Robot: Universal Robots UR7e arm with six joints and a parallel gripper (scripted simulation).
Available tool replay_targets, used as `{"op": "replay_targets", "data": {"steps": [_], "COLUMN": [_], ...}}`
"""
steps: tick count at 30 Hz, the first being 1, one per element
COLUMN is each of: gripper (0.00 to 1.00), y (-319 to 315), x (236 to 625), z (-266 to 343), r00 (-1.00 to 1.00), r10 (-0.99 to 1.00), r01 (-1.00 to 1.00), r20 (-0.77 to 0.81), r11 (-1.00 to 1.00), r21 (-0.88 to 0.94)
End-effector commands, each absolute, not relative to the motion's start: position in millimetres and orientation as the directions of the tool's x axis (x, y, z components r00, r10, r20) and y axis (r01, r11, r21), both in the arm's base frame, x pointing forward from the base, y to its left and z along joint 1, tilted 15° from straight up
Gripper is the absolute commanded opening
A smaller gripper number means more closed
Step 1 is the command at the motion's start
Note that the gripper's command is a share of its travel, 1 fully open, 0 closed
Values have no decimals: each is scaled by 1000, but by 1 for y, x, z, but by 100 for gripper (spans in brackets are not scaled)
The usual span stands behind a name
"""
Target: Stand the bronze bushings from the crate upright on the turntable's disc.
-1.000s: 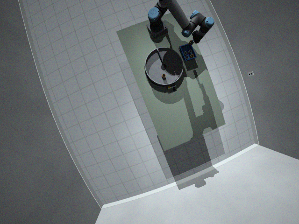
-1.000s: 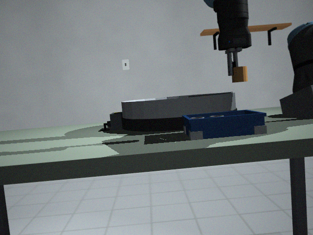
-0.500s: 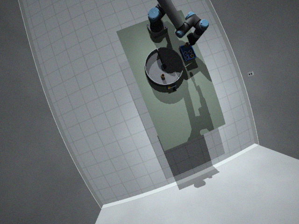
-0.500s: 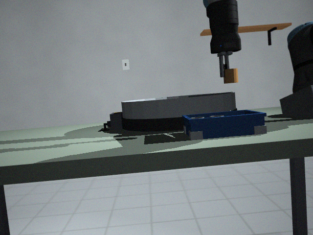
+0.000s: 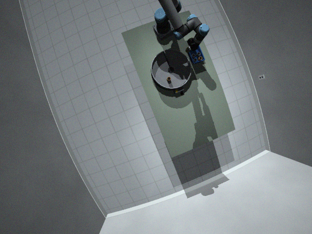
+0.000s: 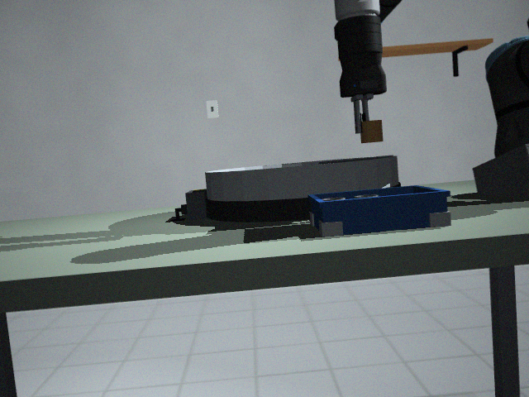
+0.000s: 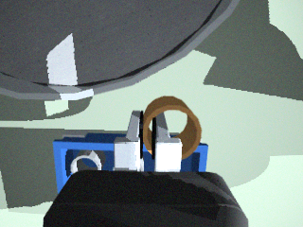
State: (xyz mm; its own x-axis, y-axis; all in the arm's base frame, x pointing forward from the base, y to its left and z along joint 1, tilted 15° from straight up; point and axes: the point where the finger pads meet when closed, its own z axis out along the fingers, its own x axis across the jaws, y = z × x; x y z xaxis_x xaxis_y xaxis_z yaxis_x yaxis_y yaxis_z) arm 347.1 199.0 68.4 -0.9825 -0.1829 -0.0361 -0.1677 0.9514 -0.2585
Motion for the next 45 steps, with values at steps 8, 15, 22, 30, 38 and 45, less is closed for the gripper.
{"op": "replay_targets", "data": {"steps": [8, 15, 22, 30, 38, 45], "gripper": [0, 0, 0, 0, 0, 0], "y": [142, 113, 90, 67, 58, 54], "x": [366, 375, 383, 390, 392, 394], "z": [85, 93, 100, 106, 109, 110], "r00": [-982, -982, -982, -982, -982, -982], "r10": [-185, -185, -185, -185, -185, -185], "r01": [-169, -169, -169, -169, -169, -169], "r20": [-38, -38, -38, -38, -38, -38], "r11": [952, 952, 952, 952, 952, 952], "r21": [-256, -256, -256, -256, -256, -256]}}
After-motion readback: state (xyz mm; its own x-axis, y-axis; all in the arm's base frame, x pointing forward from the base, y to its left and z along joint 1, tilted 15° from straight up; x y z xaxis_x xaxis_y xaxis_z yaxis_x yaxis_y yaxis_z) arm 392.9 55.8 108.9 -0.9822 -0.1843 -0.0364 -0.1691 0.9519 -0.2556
